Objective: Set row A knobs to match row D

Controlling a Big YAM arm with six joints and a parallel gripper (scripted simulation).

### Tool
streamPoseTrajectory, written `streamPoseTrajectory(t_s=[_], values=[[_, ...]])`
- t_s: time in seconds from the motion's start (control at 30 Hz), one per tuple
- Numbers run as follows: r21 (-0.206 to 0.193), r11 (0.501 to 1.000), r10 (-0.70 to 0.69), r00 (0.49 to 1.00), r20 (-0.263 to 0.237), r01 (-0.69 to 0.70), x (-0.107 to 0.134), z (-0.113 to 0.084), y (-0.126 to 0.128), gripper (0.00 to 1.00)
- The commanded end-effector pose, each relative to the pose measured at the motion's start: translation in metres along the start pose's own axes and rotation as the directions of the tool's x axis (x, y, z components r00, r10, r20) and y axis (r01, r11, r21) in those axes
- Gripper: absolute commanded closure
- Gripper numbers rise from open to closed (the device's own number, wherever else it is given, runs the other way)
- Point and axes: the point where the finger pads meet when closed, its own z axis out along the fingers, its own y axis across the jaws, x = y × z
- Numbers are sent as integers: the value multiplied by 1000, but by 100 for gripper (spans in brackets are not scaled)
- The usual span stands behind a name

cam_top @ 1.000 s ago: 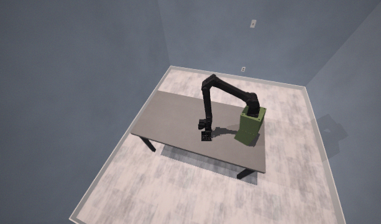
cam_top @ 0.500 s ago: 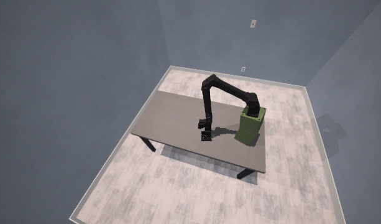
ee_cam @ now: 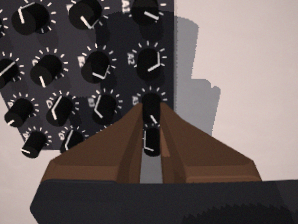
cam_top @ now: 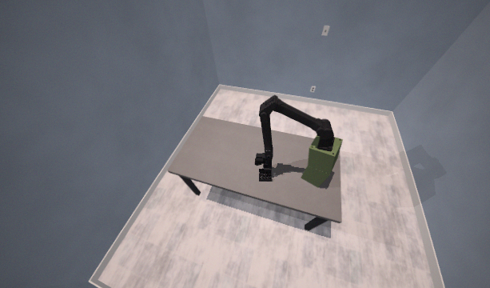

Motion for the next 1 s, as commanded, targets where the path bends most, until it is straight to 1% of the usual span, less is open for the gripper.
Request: streamPoseTrajectory(t_s=[0.0, 0.13, 0.17, 0.9, 0.97], values=[[10, 1000, 27, 999, 18, -28, -8, 0, -5, 92], [10, 1000, 27, 999, 18, -28, -8, 0, -5, 92], [10, 1000, 27, 999, 18, -28, -8, 0, -5, 81], [6, 1000, 24, 1000, 14, -24, -6, -1, -3, 81], [6, 1000, 24, 1000, 20, -24, -9, -5, -3, 81]])
